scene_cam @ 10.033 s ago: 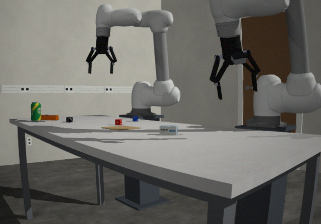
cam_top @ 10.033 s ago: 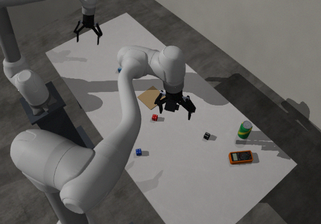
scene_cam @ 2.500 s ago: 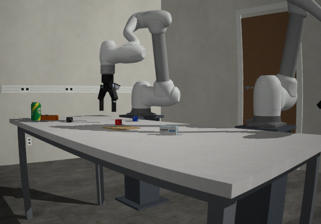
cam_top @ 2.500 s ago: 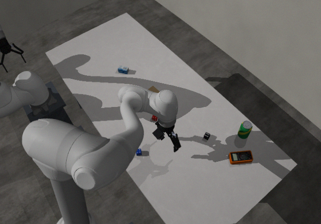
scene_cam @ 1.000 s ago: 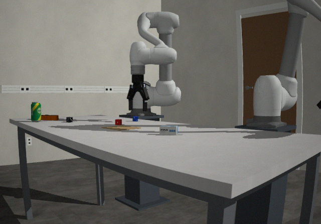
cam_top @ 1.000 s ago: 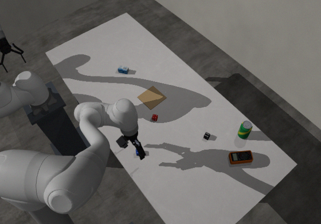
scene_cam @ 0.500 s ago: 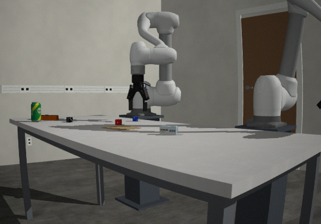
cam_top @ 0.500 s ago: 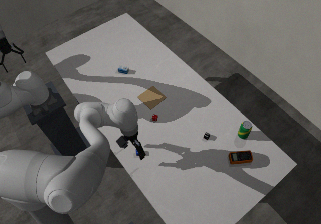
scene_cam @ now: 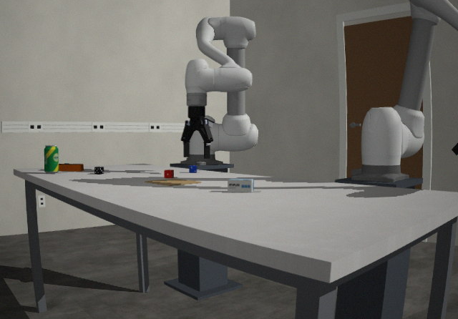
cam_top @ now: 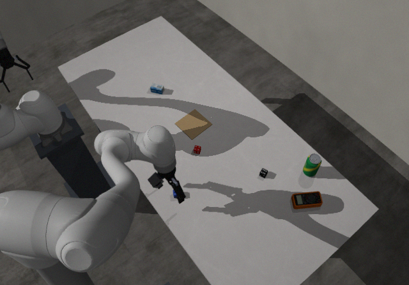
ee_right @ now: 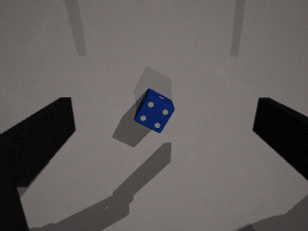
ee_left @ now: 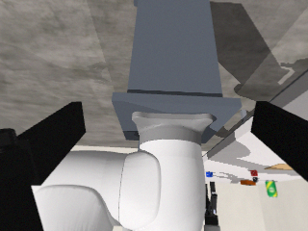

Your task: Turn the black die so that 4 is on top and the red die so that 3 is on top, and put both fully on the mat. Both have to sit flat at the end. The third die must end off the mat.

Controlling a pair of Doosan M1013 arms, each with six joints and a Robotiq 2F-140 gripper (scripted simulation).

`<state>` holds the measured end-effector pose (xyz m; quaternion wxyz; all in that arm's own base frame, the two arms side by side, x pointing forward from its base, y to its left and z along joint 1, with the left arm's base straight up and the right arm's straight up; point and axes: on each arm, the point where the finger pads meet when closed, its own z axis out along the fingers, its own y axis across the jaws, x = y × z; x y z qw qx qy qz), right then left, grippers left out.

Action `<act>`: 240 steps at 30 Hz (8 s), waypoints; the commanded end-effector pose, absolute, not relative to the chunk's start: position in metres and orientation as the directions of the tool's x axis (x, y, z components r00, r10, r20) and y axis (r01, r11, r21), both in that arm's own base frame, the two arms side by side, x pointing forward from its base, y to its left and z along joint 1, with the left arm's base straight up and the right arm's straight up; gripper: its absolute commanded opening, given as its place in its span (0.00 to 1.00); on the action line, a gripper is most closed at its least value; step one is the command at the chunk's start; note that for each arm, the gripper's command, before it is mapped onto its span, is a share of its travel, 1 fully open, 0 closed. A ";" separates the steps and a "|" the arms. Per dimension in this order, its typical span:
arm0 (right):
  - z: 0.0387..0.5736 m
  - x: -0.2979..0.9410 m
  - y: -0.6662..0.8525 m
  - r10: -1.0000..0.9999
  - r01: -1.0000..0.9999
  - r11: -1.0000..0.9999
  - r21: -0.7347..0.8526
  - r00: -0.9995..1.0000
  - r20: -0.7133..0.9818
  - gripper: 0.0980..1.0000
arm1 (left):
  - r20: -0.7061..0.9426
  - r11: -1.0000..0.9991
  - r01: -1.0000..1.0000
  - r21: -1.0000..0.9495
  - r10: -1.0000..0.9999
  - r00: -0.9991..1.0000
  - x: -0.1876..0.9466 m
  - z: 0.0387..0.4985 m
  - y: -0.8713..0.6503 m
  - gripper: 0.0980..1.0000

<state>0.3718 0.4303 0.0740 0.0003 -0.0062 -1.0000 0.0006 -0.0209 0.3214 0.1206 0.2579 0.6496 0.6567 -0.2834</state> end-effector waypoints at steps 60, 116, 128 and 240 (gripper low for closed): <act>0.075 0.585 0.559 0.013 0.013 1.000 0.000 -1.000 0.000 1.00 | -0.706 -0.005 0.999 -0.038 0.708 -0.023 -0.021 0.121 0.322 1.00; 0.099 0.587 0.560 0.013 0.013 1.000 0.000 -1.000 0.000 1.00 | -0.706 -0.005 0.999 -0.038 0.708 -0.023 -0.021 0.121 0.322 1.00; 0.159 0.587 0.560 0.013 0.013 1.000 0.000 -1.000 0.000 1.00 | -0.706 -0.005 0.999 -0.038 0.708 -0.023 -0.021 0.121 0.322 1.00; 0.123 0.763 0.251 0.935 0.935 0.355 0.000 -0.355 0.000 0.28 | -0.706 -0.005 0.999 -0.038 0.708 -0.023 -0.021 0.121 0.322 1.00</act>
